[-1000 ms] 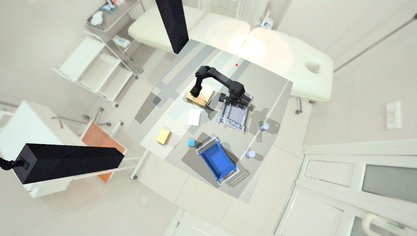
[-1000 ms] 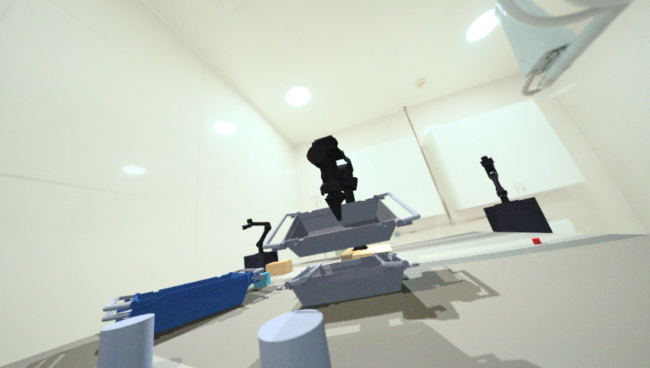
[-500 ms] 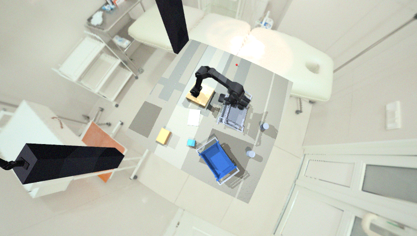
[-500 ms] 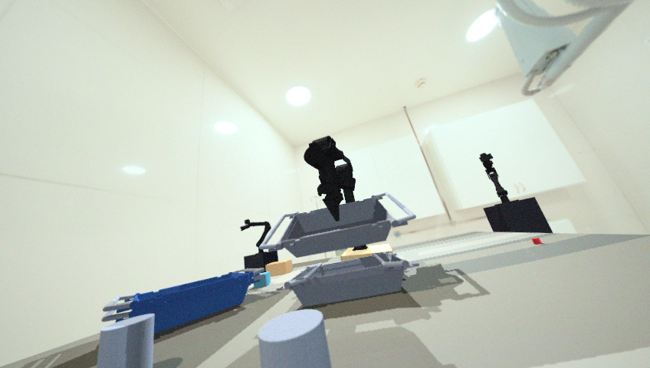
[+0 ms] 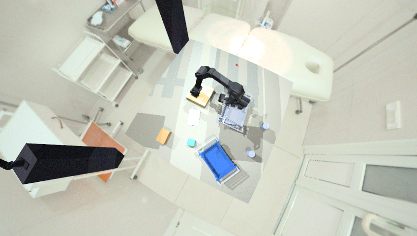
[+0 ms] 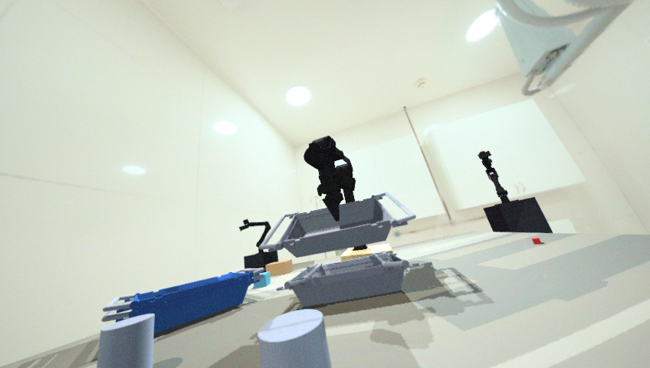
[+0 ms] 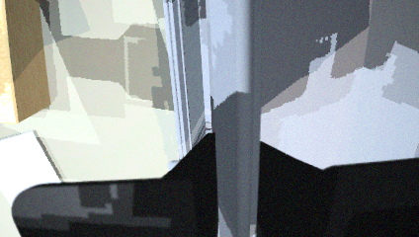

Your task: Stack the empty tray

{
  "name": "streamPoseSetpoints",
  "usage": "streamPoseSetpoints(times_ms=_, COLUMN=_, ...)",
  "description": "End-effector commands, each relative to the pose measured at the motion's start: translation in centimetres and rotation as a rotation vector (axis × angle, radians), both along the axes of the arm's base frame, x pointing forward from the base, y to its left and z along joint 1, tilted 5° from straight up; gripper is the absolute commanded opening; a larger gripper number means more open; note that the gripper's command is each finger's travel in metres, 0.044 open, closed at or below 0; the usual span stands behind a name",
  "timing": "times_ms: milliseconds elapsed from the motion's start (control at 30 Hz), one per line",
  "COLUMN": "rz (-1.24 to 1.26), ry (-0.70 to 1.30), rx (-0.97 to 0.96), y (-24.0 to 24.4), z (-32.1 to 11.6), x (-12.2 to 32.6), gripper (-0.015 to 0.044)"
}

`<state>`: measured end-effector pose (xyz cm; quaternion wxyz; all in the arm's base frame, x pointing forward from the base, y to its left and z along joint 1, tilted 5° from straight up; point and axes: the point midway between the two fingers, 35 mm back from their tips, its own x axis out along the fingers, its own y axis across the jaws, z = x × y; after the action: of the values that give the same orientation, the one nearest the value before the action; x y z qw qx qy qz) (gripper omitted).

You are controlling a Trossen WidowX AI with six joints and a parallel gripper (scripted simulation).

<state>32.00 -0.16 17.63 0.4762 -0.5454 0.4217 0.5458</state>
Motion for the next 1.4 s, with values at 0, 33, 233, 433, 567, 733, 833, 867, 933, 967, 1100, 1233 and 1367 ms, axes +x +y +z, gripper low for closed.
streamPoseSetpoints(times_ms=0, rz=0.003, ry=-0.026, rx=0.005, y=0.2, z=0.7, x=0.2, gripper=0.0000)
streamPoseSetpoints(times_ms=33, rz=0.003, ry=-0.026, rx=0.005, y=0.2, z=0.7, x=0.2, gripper=0.0000)
streamPoseSetpoints(times_ms=233, rz=0.003, ry=-0.026, rx=0.005, y=0.2, z=0.7, x=0.2, gripper=0.0000)
streamPoseSetpoints(times_ms=433, rz=0.003, ry=-0.026, rx=0.005, y=0.2, z=0.7, x=0.2, gripper=0.0000)
streamPoseSetpoints(times_ms=567, rz=0.003, ry=-0.026, rx=0.005, y=0.2, z=0.5, x=0.2, gripper=0.0000)
streamPoseSetpoints(times_ms=733, rz=0.003, ry=-0.026, rx=0.005, y=0.2, z=-0.1, x=0.3, gripper=0.0000)
streamPoseSetpoints(times_ms=833, rz=0.003, ry=-0.026, rx=0.005, y=0.2, z=-0.6, x=0.3, gripper=0.0000)
streamPoseSetpoints(times_ms=867, rz=0.003, ry=-0.026, rx=0.005, y=0.2, z=-0.7, x=0.4, gripper=0.0000)
streamPoseSetpoints(times_ms=933, rz=0.003, ry=-0.026, rx=0.005, y=0.3, z=-1.0, x=0.4, gripper=0.0000)
streamPoseSetpoints(times_ms=967, rz=0.003, ry=-0.026, rx=0.005, y=0.3, z=-1.2, x=0.4, gripper=0.0000)
streamPoseSetpoints(times_ms=1100, rz=0.003, ry=-0.026, rx=0.005, y=0.3, z=-1.7, x=0.4, gripper=0.0000)
streamPoseSetpoints(times_ms=1233, rz=0.003, ry=-0.026, rx=0.006, y=0.3, z=-2.3, x=0.4, gripper=0.0000)
streamPoseSetpoints(times_ms=1367, rz=0.003, ry=-0.026, rx=0.006, y=0.3, z=-2.9, x=0.4, gripper=0.0000)
